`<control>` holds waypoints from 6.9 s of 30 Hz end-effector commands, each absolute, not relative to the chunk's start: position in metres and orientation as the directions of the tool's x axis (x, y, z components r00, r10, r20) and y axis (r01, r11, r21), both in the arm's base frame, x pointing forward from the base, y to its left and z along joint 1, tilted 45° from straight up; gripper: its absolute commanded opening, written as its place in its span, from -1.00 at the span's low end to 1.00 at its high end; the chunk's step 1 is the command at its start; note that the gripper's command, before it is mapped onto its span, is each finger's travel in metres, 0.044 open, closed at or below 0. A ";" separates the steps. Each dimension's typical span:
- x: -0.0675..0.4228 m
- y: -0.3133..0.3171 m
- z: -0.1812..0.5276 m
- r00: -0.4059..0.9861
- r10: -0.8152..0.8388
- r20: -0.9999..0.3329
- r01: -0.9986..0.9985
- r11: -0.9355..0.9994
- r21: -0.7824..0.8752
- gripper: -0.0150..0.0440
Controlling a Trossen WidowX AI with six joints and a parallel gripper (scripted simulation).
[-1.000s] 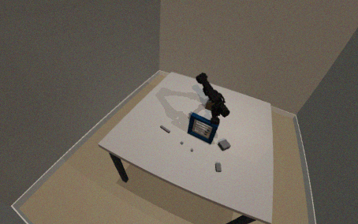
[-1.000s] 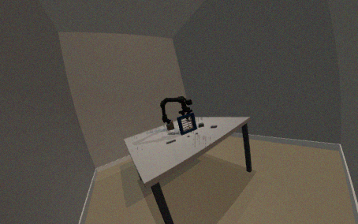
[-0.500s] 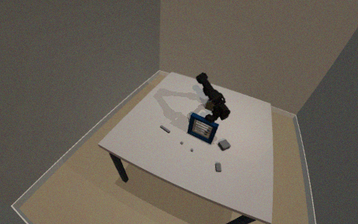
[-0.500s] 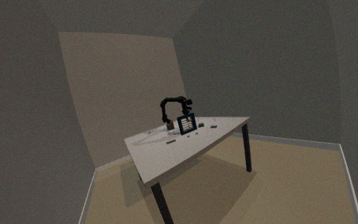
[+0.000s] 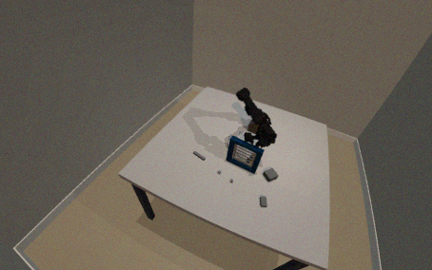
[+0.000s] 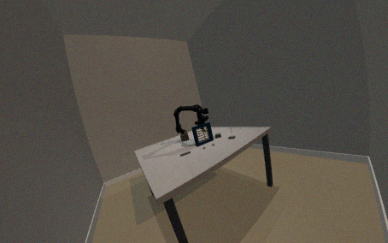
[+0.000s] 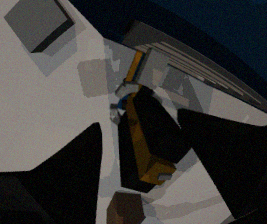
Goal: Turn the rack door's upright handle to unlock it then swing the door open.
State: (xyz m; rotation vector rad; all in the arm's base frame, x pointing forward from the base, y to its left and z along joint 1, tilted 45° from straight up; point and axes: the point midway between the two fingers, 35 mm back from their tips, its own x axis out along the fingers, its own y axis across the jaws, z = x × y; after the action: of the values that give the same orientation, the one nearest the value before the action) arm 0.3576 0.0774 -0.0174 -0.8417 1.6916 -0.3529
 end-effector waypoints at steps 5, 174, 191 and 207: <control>0.358 0.078 -0.017 -0.080 -0.691 -0.719 0.047 0.718 -0.695 0.48; 0.254 0.014 0.055 -0.085 -0.694 -0.715 0.430 0.622 -0.654 -0.44; 0.249 -0.011 0.081 -0.086 -0.695 -0.714 0.176 0.695 -0.697 -0.44; 0.251 -0.031 0.100 -0.086 -0.695 -0.713 -0.024 0.717 -0.696 -0.44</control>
State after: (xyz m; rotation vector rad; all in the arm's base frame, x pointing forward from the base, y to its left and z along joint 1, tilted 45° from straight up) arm 0.2503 -0.0298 0.0970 -0.5743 1.5663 -0.6425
